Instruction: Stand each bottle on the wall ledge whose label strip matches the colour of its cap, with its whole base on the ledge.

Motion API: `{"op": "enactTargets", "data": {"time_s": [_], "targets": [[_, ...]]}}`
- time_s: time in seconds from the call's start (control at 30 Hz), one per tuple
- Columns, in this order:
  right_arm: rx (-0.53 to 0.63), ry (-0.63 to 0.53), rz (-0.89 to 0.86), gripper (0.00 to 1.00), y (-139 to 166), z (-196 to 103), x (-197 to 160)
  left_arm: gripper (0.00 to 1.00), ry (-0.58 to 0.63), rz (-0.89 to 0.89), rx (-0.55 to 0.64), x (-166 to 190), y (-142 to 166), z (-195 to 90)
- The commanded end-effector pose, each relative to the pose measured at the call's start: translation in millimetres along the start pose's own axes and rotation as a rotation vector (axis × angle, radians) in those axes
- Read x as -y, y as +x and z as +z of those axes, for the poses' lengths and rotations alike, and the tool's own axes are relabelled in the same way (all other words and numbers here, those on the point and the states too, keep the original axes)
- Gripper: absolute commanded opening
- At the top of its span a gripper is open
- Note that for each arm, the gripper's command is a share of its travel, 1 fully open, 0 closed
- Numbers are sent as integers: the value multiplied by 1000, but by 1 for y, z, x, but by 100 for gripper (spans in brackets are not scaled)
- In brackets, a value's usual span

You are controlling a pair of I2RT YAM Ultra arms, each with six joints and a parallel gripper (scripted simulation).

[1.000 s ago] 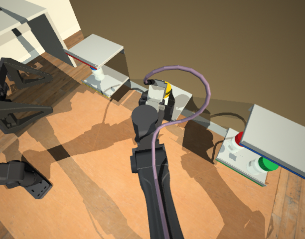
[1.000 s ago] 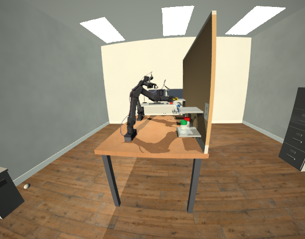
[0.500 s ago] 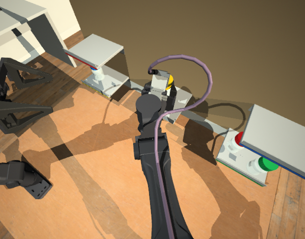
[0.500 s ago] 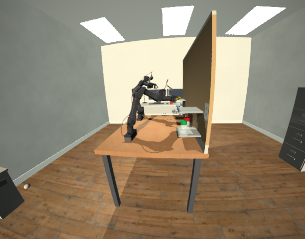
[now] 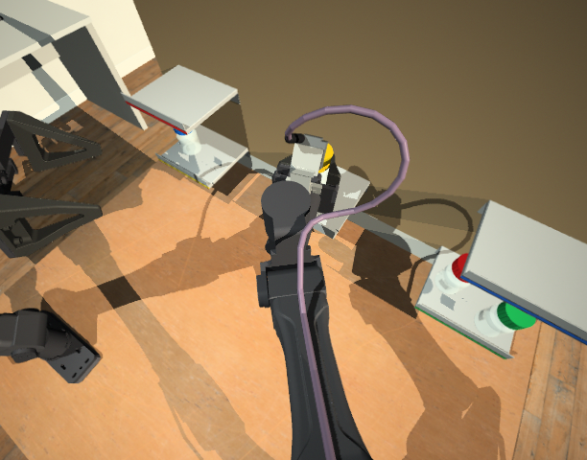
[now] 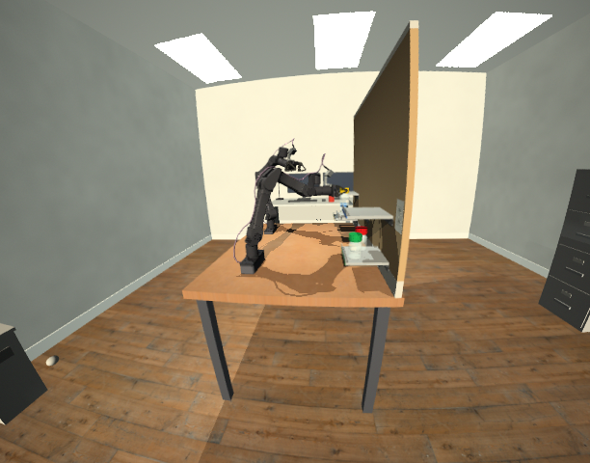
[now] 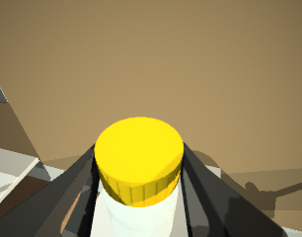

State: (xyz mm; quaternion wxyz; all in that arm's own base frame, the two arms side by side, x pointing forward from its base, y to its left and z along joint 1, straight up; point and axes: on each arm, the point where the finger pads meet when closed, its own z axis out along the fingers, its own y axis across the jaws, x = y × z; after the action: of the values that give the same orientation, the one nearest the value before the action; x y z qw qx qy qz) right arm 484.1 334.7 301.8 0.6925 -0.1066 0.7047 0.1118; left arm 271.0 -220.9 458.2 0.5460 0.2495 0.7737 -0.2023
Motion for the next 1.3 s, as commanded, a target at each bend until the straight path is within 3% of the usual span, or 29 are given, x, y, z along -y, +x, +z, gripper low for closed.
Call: {"op": "enactTargets", "data": {"time_s": [0.0, 0.13, 0.3, 0.43, 0.73, 1.27], "targets": [[114, -7, 50, 50, -38, 2, 0, 100, -2, -2, 4, 1, -3, -5], [124, -6, 51, 50, -33, 2, 1, 100, -2, -2, 4, 1, -3, -5], [64, 5, 27, 50, -4, 3, 4, 100, -2, -2, 4, 1, -3, -5], [104, 4, 44, 50, -19, 2, 5, 100, -2, -2, 4, 1, -3, -5], [79, 5, 29, 50, 0, 3, 5, 100, -2, -2, 4, 1, -3, -5], [81, -1, 34, 50, -5, 2, 1, 100, -2, -2, 4, 1, -3, -5]]}}
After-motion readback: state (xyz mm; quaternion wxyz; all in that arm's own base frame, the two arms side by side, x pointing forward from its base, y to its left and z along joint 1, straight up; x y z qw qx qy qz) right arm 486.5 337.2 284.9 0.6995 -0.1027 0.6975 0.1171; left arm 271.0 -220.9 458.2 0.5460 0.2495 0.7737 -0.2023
